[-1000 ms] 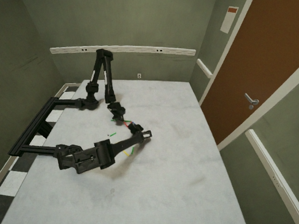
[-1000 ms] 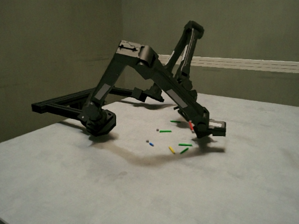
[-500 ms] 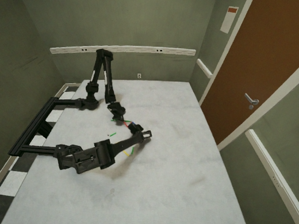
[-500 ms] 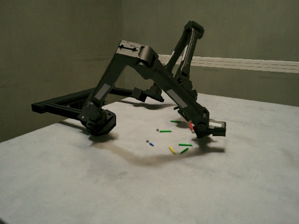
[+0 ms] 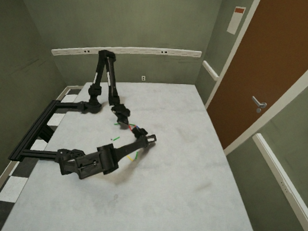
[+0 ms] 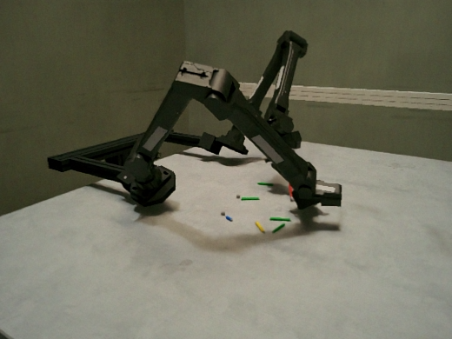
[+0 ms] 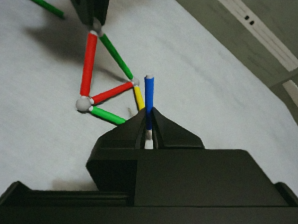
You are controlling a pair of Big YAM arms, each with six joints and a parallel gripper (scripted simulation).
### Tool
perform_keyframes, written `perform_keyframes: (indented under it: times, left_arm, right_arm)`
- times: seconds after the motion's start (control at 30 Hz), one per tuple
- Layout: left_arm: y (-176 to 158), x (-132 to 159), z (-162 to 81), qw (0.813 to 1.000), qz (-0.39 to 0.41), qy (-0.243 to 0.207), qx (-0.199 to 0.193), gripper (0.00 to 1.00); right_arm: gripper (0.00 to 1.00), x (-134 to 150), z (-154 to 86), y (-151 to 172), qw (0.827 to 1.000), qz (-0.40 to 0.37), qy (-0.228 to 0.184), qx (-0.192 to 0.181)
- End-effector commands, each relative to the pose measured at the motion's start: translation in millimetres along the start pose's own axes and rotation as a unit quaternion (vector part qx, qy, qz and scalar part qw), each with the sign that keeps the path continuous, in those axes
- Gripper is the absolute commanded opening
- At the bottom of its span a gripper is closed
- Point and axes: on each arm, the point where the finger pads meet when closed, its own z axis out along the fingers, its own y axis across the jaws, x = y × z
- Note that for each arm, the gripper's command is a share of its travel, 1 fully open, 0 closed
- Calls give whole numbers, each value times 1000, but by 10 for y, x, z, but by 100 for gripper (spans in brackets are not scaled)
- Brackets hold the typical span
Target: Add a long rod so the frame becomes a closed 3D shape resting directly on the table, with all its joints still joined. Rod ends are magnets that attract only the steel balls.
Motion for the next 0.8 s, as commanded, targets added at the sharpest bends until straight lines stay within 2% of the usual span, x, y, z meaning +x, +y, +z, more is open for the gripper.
perform_keyframes:
  times: [0.0,0.4,0.57,0.6,0.77]
  left_arm:
    - [-87,-268,-58,1000,-12,-17,4,0]
    - [-66,-323,-92,1000,-4,-5,2,0]
    - [-62,-306,-163,1000,-17,-23,5,0]
    - [-40,-333,-79,1000,-12,-13,1,0]
    - [-14,-487,-129,999,-30,-28,4,0]
  right_arm:
    - [0,27,-14,-112,1000,-7,1,7]
    - [0,27,-14,-112,1000,-7,1,7]
    - [0,27,-14,-112,1000,-7,1,7]
    - [0,27,-14,-112,1000,-7,1,7]
    - [0,27,-14,-112,1000,-7,1,7]
